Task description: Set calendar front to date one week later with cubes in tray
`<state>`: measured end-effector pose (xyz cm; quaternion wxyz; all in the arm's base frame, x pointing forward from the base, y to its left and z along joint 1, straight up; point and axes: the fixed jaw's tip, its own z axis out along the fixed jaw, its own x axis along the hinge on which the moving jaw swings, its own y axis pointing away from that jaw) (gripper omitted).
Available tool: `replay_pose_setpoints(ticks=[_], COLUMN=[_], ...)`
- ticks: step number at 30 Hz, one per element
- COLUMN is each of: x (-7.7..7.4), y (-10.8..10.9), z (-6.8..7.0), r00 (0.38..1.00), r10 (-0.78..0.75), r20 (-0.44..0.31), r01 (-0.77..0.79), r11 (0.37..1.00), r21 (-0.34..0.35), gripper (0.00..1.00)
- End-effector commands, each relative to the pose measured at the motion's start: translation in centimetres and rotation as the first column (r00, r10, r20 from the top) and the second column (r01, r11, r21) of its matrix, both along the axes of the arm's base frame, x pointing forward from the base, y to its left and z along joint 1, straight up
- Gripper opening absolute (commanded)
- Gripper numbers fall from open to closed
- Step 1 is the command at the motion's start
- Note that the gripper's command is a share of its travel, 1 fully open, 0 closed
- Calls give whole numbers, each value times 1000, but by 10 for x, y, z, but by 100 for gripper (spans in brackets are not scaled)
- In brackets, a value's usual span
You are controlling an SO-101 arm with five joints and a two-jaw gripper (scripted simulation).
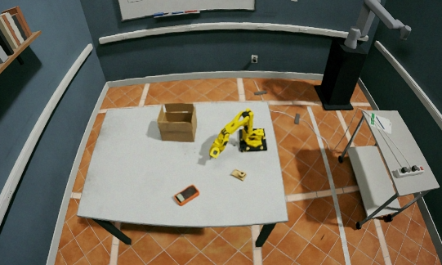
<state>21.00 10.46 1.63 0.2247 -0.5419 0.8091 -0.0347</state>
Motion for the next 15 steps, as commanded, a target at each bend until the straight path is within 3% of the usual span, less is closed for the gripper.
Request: replay_pose_setpoints(ticks=[1,4,15], x=[3,4,9], y=[5,6,11], z=[-6,-7,-9], r00=[996,994,941], r10=[-62,-81,-296], r20=[58,70,163], r01=[58,74,224], r11=[995,993,908], r21=[76,95,355], gripper=[0,0,0])
